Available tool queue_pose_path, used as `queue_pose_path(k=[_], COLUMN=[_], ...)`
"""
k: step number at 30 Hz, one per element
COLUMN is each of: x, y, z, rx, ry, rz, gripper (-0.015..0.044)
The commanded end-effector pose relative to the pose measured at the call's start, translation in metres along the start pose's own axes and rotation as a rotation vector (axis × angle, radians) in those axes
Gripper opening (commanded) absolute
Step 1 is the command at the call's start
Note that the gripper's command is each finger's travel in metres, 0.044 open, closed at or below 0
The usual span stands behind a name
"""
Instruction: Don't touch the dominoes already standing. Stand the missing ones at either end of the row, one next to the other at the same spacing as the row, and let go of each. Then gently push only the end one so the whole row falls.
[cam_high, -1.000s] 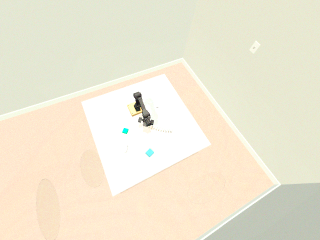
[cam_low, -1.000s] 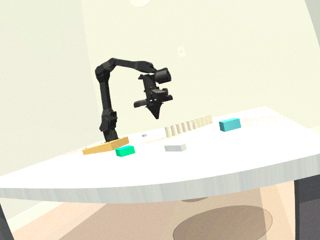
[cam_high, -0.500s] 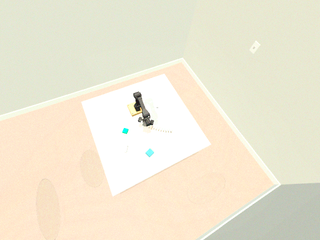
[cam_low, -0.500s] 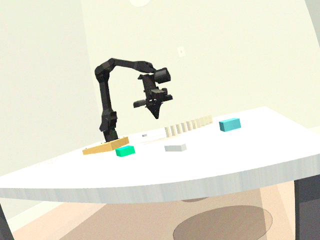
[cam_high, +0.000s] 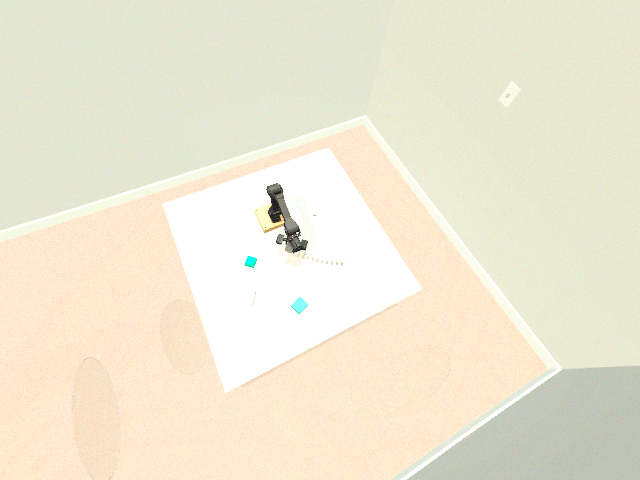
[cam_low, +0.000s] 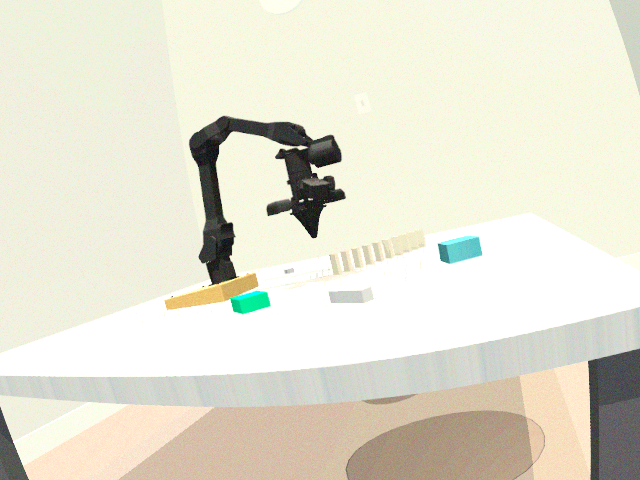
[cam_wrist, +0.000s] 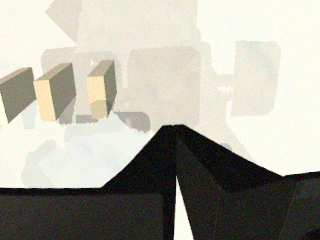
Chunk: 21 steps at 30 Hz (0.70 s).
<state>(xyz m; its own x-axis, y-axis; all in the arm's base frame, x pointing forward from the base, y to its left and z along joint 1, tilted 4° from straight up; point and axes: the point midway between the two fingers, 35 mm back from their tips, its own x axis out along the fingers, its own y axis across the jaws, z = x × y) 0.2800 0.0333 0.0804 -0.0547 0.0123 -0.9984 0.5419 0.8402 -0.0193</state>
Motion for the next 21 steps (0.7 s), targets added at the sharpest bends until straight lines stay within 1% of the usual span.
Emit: queue_pose_path(k=[1, 14, 17, 21], x=[0.000, 0.001, 0.022, 0.069], y=[0.000, 0.000, 0.001, 0.000], z=[0.001, 0.001, 0.002, 0.001], rx=[0.007, 0.007, 0.002, -0.002], ry=[-0.004, -0.004, -0.005, -0.004], rz=[-0.002, -0.002, -0.002, -0.003], gripper=[0.0000, 0.0000, 0.0000, 0.0000])
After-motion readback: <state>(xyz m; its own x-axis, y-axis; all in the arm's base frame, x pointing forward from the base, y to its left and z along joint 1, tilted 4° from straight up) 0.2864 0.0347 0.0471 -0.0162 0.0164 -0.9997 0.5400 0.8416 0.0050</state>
